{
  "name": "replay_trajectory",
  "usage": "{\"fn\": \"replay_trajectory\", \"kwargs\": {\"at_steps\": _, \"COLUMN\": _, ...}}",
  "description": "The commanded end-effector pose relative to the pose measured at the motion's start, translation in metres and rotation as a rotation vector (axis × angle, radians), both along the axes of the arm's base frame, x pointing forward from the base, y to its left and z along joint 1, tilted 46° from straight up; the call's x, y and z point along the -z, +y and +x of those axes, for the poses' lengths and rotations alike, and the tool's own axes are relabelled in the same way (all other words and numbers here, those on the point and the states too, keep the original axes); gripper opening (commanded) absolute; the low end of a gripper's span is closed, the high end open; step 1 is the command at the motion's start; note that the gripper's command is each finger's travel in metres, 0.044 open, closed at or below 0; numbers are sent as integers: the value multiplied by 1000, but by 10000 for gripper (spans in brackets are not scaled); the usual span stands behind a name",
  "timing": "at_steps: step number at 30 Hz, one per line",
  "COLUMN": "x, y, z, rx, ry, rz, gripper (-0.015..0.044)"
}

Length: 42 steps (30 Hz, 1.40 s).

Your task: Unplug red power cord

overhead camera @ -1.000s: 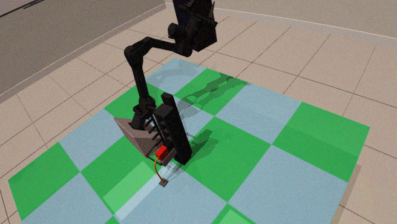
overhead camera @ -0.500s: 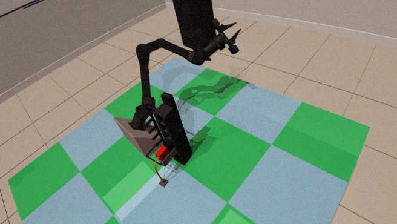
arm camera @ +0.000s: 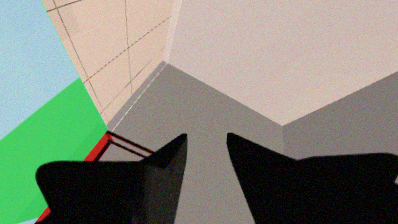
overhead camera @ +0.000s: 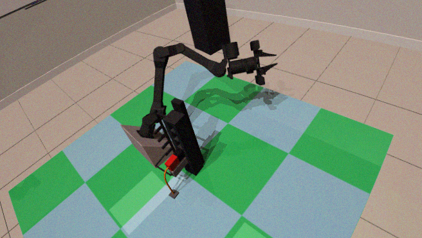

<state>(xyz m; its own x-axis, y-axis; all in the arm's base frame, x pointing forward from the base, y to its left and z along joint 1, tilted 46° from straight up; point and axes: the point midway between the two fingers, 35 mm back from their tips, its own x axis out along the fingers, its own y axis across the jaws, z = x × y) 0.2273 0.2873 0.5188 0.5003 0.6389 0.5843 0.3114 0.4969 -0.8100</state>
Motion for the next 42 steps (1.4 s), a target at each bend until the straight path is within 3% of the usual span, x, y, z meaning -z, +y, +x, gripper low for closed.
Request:
{"fn": "replay_trajectory", "kwargs": {"at_steps": 1, "x": 40, "y": 7, "z": 48, "rx": 2, "ry": 181, "rz": -76, "gripper": 160}}
{"fn": "replay_trajectory", "kwargs": {"at_steps": 14, "x": 211, "y": -53, "z": 187, "rx": 108, "ry": 1001, "rz": -102, "gripper": 160}}
{"fn": "replay_trajectory", "kwargs": {"at_steps": 25, "x": 356, "y": -169, "z": 221, "rx": 315, "ry": 1773, "rz": 239, "gripper": 160}}
{"fn": "replay_trajectory", "kwargs": {"at_steps": 29, "x": 403, "y": -217, "z": 209, "rx": 421, "ry": 2061, "rz": 476, "gripper": 160}}
{"fn": "replay_trajectory", "kwargs": {"at_steps": 35, "x": 462, "y": -285, "z": 168, "rx": 610, "ry": 2473, "rz": 991, "gripper": 160}}
{"fn": "replay_trajectory", "kwargs": {"at_steps": 38, "x": 482, "y": -313, "z": 140, "rx": 713, "ry": 2642, "rz": 1320, "gripper": 160}}
{"fn": "replay_trajectory", "kwargs": {"at_steps": 42, "x": 500, "y": -347, "z": 92, "rx": 881, "ry": 2827, "rz": 1950, "gripper": 160}}
